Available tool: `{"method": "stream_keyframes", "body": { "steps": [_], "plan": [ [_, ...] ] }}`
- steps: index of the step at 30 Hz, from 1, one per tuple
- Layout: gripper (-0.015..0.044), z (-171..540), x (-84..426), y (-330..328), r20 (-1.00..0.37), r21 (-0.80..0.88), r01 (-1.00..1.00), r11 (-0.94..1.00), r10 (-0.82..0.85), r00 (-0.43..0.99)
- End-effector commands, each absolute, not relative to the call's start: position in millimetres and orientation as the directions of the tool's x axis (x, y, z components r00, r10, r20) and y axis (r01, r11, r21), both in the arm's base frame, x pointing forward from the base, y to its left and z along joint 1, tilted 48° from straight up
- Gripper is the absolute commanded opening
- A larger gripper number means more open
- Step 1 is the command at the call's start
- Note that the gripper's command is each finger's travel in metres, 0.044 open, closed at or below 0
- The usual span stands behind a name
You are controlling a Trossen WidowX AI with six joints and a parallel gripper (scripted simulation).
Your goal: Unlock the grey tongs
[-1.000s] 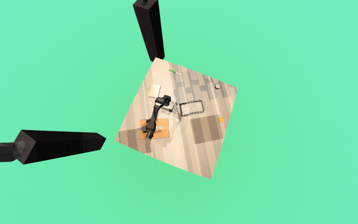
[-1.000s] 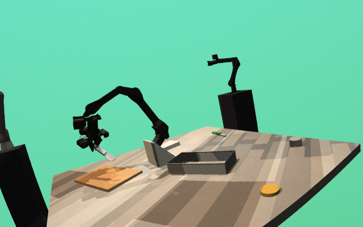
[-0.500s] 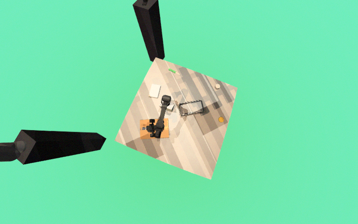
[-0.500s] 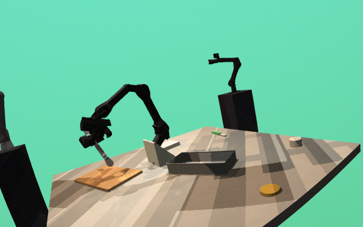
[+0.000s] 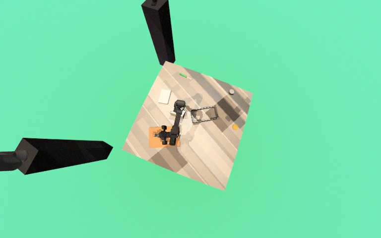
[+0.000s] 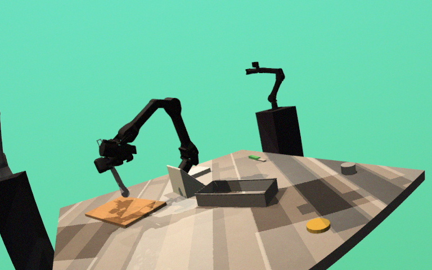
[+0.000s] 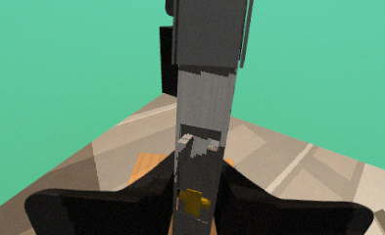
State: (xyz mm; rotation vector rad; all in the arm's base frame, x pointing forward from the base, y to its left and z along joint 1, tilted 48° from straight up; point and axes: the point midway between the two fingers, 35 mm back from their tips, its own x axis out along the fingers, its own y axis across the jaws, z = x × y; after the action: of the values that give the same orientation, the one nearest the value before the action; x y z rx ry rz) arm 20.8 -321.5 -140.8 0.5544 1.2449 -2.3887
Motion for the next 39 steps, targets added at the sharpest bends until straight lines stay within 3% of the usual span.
{"method": "stream_keyframes", "body": {
  "steps": [1, 30, 39],
  "plan": [
    [-0.015, -137, 22, -325, -0.502, -0.67, 0.507, -0.543, -0.173, -0.847],
    [-0.015, -138, 22, -325, -0.504, -0.67, 0.507, -0.542, -0.169, -0.847],
    [-0.015, -153, 11, -324, -0.585, -0.692, 0.501, -0.519, -0.003, -0.811]
  ]
}}
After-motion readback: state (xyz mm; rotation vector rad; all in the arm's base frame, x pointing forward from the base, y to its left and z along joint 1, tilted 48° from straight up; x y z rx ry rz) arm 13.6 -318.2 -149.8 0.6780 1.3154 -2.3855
